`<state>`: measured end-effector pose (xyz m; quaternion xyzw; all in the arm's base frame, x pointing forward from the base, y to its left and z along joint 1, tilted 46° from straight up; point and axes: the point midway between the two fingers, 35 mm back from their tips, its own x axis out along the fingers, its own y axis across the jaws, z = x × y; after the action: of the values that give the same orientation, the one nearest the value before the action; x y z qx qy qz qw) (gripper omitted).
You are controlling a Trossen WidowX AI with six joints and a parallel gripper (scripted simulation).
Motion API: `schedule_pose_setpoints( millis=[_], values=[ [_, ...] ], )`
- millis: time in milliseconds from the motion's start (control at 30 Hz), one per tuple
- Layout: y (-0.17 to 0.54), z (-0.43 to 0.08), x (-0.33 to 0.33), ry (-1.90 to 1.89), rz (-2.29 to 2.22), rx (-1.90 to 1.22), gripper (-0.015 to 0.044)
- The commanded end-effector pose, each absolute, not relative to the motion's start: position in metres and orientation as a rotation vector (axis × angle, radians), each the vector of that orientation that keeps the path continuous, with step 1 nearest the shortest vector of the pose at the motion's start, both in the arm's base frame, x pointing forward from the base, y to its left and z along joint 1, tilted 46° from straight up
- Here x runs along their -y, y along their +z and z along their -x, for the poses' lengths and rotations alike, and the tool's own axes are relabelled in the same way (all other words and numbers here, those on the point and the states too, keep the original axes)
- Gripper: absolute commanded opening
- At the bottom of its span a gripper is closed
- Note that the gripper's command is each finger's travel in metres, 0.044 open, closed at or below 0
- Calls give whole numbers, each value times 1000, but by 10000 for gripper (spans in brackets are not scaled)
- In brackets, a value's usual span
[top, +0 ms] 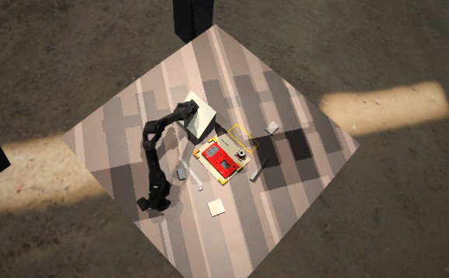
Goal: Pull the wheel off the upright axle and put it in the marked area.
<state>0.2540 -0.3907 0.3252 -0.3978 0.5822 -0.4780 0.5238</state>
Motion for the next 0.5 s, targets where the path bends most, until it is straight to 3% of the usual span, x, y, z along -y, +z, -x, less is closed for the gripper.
schedule_pose_setpoints(
  millis=[0, 467],
  values=[
    [293, -288, 375, -1067, 915, -1352, 300],
    [193, -383, 272, -786, 786, -1270, 300]
  ],
)
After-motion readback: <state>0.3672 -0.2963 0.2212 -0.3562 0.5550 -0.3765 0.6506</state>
